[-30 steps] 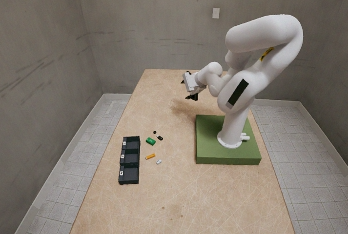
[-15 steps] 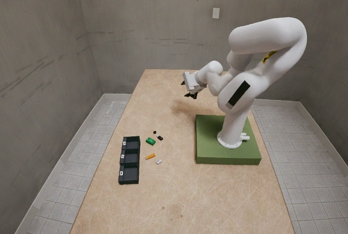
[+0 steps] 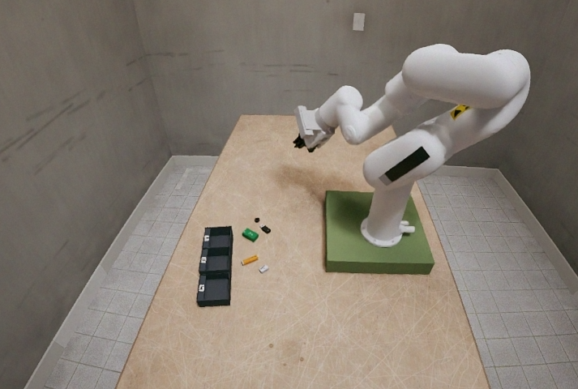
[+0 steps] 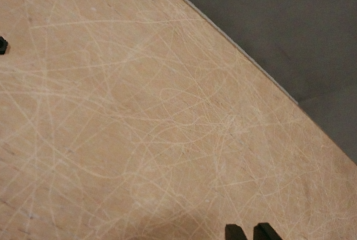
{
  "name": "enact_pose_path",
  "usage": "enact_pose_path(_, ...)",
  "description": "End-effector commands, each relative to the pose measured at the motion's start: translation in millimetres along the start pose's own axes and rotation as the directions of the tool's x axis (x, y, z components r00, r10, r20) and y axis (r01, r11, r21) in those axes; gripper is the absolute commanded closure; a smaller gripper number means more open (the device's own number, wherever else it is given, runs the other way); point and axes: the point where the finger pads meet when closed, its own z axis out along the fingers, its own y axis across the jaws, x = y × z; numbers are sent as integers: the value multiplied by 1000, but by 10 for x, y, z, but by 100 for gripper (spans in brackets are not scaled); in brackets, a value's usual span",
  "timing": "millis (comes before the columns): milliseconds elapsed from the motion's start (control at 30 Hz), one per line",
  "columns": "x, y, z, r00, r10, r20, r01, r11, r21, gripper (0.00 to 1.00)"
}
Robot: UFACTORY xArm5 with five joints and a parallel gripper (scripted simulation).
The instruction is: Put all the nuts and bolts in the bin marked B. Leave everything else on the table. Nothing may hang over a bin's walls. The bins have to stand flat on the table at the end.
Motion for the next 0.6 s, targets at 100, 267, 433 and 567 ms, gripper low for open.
enact_pose_path(100, 318, -42, 100, 996, 83, -10, -82, 991, 111, 91)
enact_pose_path(267, 576, -135, 129, 991, 137, 3, -135, 973, 187, 91)
enact_pose_path(433, 754, -211, 134, 985, 173, 23, -174, 955, 242, 91)
enact_pose_path(567, 952, -309, 125, 977, 205, 51, -211, 933, 292, 91)
